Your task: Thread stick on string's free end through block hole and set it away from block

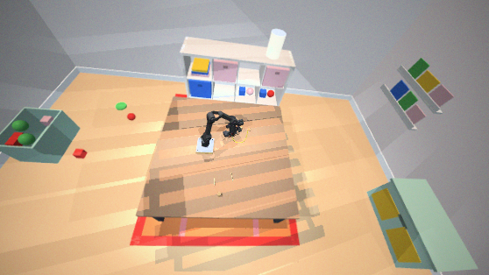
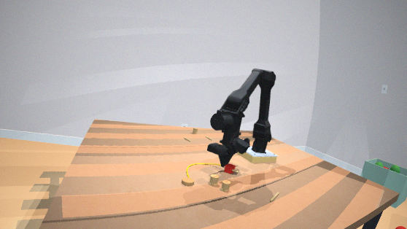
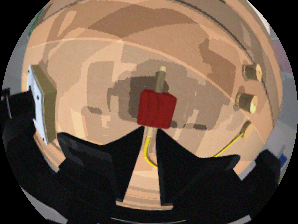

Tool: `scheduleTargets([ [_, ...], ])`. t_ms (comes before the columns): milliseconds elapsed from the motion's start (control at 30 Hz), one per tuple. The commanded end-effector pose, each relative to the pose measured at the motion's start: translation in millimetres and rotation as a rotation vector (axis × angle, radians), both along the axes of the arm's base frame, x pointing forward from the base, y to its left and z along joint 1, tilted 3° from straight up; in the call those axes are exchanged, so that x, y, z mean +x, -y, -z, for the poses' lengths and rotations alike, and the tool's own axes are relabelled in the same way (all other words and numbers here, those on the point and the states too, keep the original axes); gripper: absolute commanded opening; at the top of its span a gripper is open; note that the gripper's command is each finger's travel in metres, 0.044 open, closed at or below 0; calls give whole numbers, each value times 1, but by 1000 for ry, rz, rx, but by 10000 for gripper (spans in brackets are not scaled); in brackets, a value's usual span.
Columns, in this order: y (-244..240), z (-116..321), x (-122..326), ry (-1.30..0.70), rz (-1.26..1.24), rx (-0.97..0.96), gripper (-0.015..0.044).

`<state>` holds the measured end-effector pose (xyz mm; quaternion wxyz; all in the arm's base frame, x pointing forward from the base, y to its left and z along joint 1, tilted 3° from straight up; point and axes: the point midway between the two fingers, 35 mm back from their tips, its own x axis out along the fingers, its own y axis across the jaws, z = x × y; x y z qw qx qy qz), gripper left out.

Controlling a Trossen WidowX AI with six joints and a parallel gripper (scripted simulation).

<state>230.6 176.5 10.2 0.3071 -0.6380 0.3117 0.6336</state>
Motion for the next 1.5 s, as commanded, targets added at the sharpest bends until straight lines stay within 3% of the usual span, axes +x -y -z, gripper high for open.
scheduleTargets([
  [0, 0, 0, 0, 0, -1, 0, 122],
  [100, -1, -10, 1, 0, -1, 0, 122],
  [267, 1, -78, 2, 0, 0, 0, 122],
  [533, -3, -80, 5, 22, 66, 19, 122],
  [1100, -25, -78, -12, -9, 1654, 23, 122],
  [1467, -34, -78, -20, -20, 2270, 9, 122],
])
